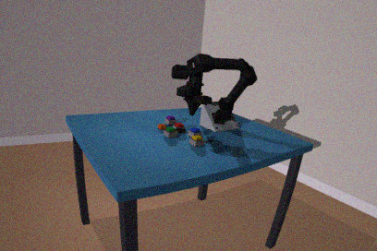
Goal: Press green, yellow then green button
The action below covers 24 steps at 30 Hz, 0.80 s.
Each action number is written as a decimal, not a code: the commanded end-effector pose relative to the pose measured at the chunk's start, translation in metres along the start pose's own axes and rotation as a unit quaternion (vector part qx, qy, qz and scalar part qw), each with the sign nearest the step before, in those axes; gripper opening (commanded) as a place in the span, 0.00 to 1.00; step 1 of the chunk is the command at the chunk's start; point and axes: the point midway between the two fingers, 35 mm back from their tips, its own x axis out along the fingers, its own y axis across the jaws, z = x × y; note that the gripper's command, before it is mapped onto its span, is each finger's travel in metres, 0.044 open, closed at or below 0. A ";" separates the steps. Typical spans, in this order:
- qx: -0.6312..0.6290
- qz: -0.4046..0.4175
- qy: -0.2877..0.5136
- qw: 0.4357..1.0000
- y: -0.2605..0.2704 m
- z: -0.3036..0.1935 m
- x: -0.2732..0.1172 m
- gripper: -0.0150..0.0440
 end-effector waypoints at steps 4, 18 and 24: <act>0.005 -0.001 0.003 1.000 -0.105 0.029 0.001 0.29; 0.005 0.000 0.003 1.000 -0.110 0.030 0.055 0.29; 0.005 0.001 0.003 1.000 -0.110 0.029 0.063 0.29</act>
